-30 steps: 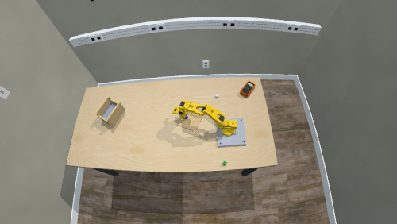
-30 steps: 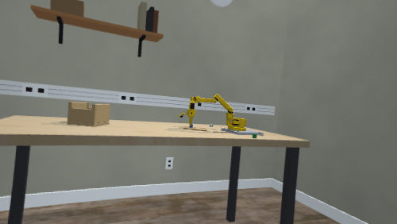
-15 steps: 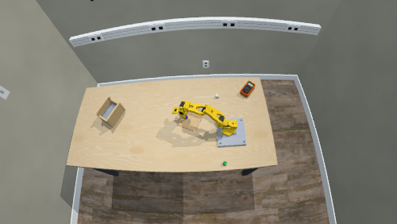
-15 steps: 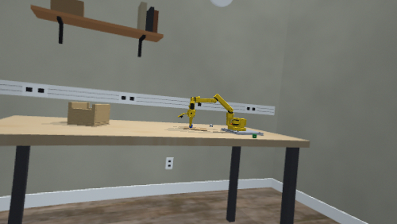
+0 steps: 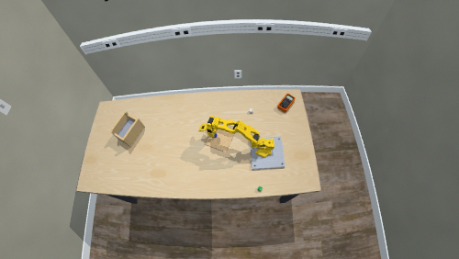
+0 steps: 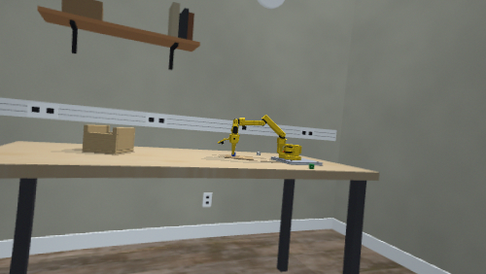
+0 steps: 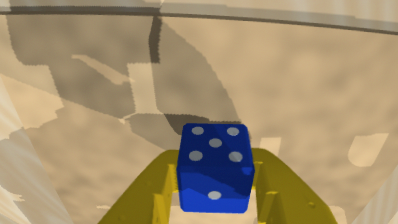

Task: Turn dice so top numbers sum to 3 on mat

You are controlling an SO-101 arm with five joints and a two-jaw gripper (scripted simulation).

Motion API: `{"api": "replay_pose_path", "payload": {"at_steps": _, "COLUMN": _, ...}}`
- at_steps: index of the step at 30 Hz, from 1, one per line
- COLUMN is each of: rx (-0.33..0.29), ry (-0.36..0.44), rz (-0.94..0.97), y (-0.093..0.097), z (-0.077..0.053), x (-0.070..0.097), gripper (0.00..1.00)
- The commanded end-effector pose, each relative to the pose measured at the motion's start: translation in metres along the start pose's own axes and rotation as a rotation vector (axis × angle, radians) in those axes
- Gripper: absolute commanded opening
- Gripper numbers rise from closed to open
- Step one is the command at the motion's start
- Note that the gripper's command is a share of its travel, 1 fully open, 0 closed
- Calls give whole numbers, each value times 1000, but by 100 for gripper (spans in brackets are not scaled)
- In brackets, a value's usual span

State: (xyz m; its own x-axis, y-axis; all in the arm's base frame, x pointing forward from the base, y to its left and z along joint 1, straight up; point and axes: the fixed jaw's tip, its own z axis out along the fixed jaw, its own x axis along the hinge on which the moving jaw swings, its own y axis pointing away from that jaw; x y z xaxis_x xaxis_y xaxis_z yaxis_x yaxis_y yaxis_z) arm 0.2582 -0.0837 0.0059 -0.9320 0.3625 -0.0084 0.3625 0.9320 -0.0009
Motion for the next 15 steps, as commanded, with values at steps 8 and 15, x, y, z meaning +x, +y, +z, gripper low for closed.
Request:
{"api": "replay_pose_path", "payload": {"at_steps": 8, "rx": 0, "ry": 27, "rz": 2, "y": -2, "z": 7, "x": 4, "gripper": 10}}
{"api": "replay_pose_path", "payload": {"at_steps": 15, "rx": 0, "ry": 27, "rz": 2, "y": -2, "z": 7, "x": 4, "gripper": 11}}
